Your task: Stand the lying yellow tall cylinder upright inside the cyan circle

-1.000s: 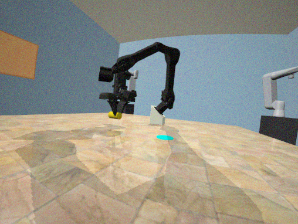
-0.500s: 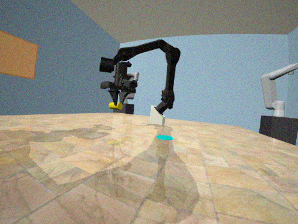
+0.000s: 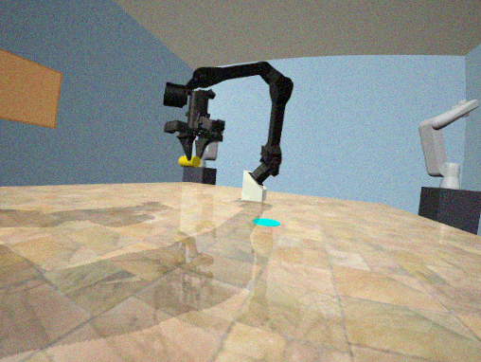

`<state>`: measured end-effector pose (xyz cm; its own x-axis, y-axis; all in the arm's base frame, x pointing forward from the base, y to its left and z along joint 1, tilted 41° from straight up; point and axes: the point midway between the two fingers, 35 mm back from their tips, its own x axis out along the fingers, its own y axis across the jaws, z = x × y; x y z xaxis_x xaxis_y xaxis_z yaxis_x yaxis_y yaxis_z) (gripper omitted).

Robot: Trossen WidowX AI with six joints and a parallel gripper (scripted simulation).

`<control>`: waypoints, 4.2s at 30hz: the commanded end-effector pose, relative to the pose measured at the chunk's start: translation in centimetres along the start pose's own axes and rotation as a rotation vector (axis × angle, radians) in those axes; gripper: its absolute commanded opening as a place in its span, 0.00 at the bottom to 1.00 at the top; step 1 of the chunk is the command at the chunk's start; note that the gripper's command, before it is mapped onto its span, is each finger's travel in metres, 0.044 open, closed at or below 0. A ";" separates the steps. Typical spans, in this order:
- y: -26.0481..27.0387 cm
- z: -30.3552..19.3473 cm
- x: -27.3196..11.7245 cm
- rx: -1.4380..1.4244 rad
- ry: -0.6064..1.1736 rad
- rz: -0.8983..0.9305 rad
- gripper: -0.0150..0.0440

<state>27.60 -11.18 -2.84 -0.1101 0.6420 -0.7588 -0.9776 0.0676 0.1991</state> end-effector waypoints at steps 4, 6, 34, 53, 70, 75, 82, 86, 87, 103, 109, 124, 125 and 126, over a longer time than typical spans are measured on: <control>-0.8 1.5 -0.7 0.094 0.014 -0.013 0.43; -1.0 1.9 -0.8 0.128 0.015 -0.014 0.43; -2.9 8.8 -1.7 0.607 0.023 -0.030 0.43; -3.3 13.8 -2.0 0.929 0.015 -0.036 0.43; -3.0 18.5 -2.2 1.216 0.002 -0.031 0.43; -2.8 19.8 -2.2 1.300 -0.001 -0.027 0.43; -2.4 21.7 -2.3 1.418 -0.006 -0.021 0.43; -2.1 22.8 -2.3 1.485 -0.008 -0.016 0.43; -2.0 23.1 -2.3 1.502 -0.009 -0.015 0.43; -1.0 26.1 -2.2 1.692 -0.009 -0.008 0.43; -1.0 26.0 -1.7 1.680 0.003 -0.051 0.43; -1.0 25.5 -0.7 1.650 0.023 -0.159 0.43; -1.0 25.5 -0.7 1.648 0.024 -0.166 0.43; -1.0 25.5 -0.6 1.646 0.024 -0.174 0.43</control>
<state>33.38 7.83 13.33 -0.0523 0.5445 -0.8371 0.2454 0.8196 0.5178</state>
